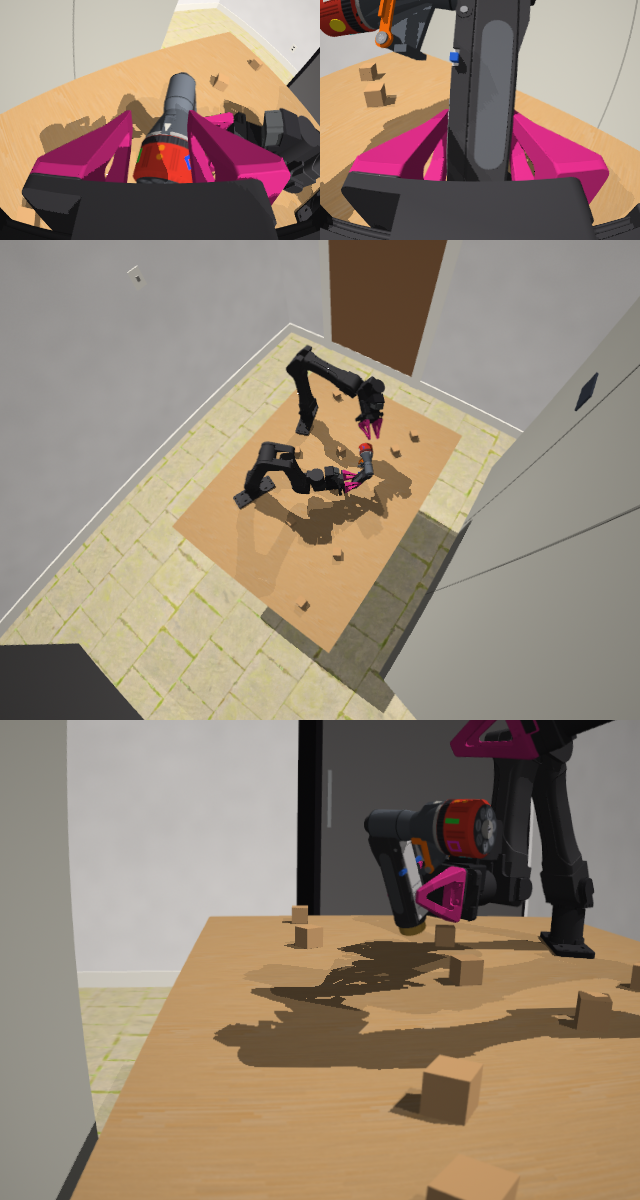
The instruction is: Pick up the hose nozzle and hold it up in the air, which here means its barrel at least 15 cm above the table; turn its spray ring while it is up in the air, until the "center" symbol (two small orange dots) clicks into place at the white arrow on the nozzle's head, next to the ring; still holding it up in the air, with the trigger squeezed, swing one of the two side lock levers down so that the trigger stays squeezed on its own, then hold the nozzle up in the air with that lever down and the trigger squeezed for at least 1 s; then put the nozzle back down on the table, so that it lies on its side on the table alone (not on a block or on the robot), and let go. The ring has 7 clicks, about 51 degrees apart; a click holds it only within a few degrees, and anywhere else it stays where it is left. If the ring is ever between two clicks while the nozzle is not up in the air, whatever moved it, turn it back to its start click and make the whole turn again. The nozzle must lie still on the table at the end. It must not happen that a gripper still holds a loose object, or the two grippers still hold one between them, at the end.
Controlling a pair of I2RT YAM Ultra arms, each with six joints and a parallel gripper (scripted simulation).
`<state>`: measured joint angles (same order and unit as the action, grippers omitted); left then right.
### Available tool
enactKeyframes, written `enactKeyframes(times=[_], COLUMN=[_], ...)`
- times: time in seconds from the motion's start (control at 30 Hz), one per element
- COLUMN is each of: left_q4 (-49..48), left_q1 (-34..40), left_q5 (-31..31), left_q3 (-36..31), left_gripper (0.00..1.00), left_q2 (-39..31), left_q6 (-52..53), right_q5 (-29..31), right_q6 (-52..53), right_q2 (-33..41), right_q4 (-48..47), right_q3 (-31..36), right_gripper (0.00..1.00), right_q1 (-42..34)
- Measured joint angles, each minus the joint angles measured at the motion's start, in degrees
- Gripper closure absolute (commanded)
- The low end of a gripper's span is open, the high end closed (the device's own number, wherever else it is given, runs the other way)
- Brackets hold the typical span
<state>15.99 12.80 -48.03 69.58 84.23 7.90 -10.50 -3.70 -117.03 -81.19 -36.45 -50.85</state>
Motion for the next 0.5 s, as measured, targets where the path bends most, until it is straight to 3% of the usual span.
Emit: enactKeyframes(times=[0.33, 0.5], left_q4=[12.79, 19.61], left_q1=[7.45, 10.67], left_q5=[12.15, 18.27], left_q3=[14.95, 16.17], left_gripper=[0.63, 0.63], left_q2=[4.09, 5.09], left_q6=[-13.75, -20.33], right_q5=[0.00, 0.00], right_q6=[0.00, 0.00], right_q2=[0.00, 0.00], right_q4=[0.00, 0.00], right_q3=[0.00, 0.00], right_gripper=[0.64, 0.64], right_q1=[0.00, 0.00])
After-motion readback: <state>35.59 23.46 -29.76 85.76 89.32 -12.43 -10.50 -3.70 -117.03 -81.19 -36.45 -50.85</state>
